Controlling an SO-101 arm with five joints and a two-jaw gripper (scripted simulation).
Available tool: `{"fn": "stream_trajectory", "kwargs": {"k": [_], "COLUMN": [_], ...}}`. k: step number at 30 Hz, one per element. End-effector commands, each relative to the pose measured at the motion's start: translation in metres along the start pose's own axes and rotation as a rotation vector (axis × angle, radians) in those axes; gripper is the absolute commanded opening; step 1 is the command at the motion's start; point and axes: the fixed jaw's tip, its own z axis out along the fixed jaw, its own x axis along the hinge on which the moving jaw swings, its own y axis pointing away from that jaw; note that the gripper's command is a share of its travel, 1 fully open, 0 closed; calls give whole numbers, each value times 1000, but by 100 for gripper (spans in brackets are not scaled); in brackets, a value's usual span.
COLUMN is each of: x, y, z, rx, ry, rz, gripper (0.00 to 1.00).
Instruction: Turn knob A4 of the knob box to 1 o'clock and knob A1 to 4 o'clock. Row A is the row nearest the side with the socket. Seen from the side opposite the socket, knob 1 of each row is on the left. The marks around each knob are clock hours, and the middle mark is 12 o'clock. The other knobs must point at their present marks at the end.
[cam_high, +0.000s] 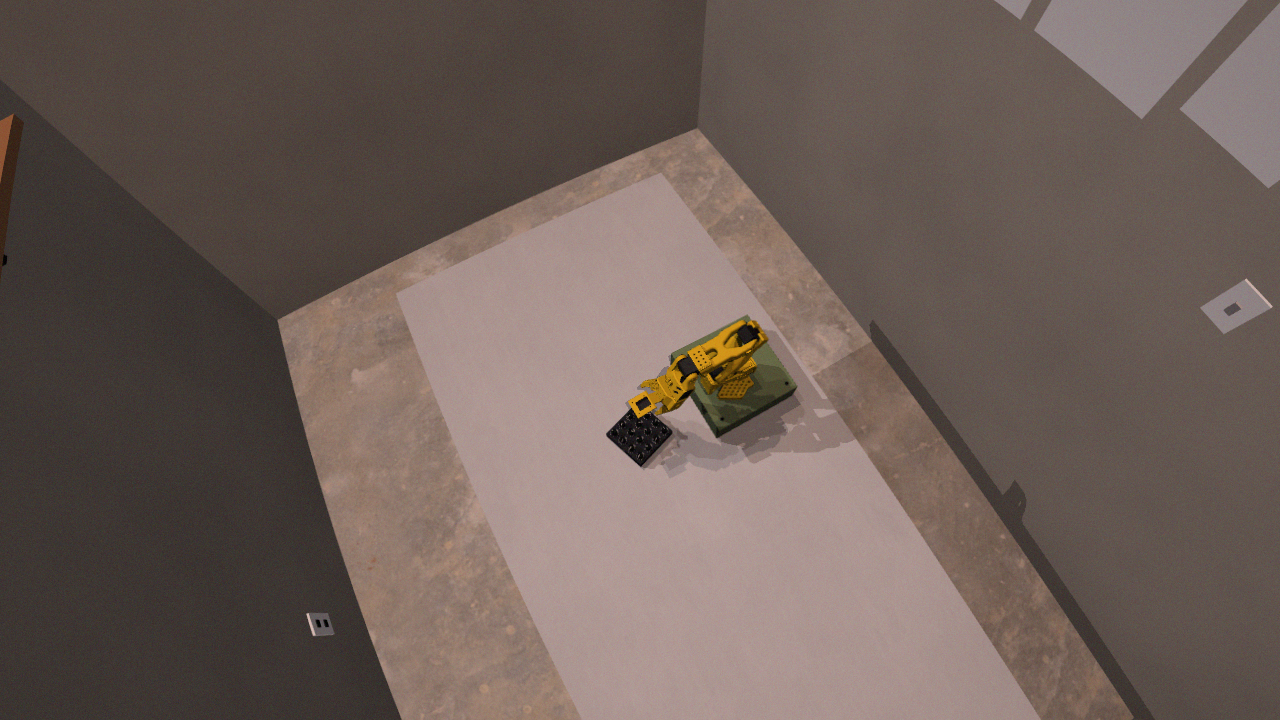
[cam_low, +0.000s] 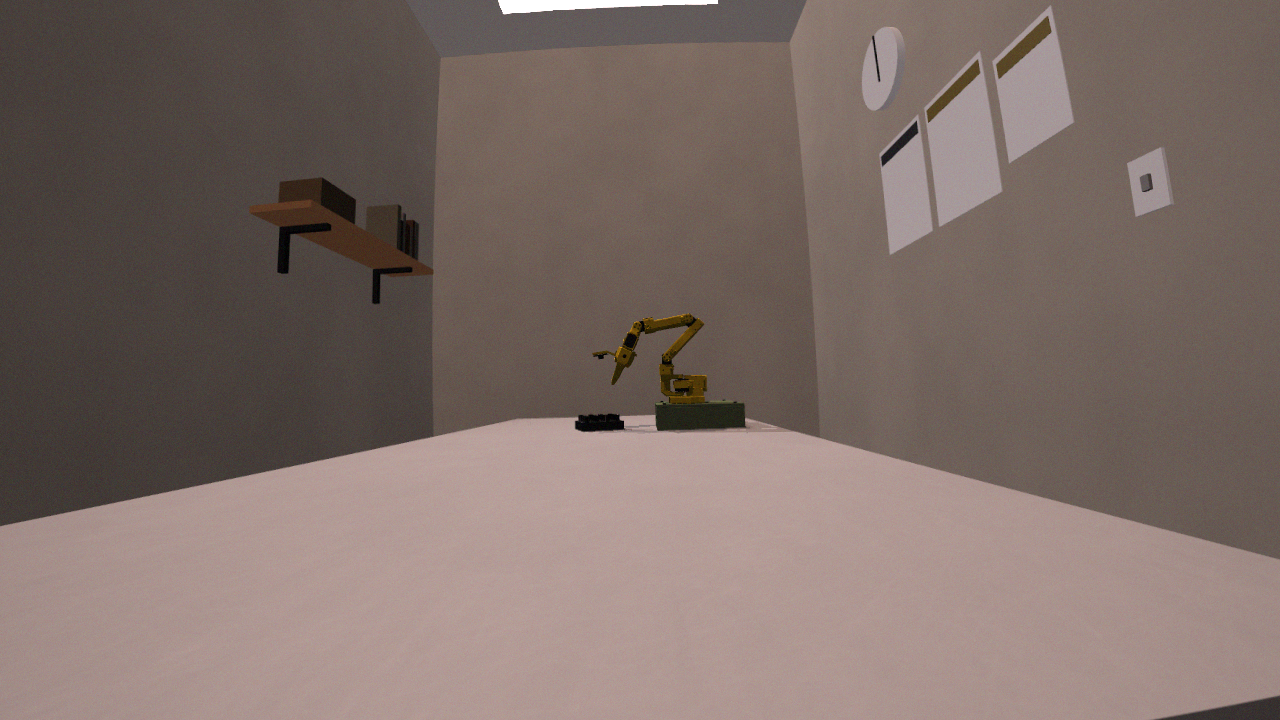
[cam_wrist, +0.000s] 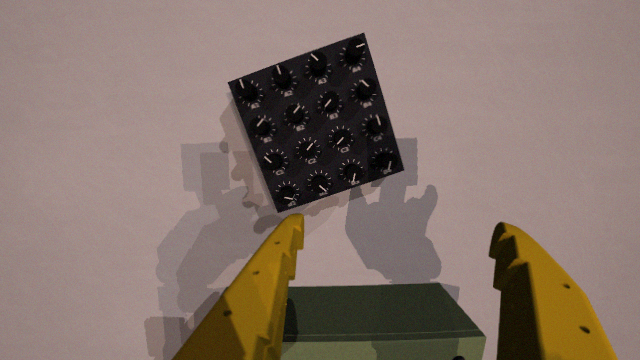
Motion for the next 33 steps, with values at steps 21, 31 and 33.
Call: {"fn": "stream_trajectory", "kwargs": {"k": [21,31,33], "x": [-16,-41,-43], "y": [1,0,0], "z": [10,27,29], "rx": [-6,-6,-6], "ry": [38,44,45], "rz": [-15,-15,-15], "gripper": [40,40,40]}}
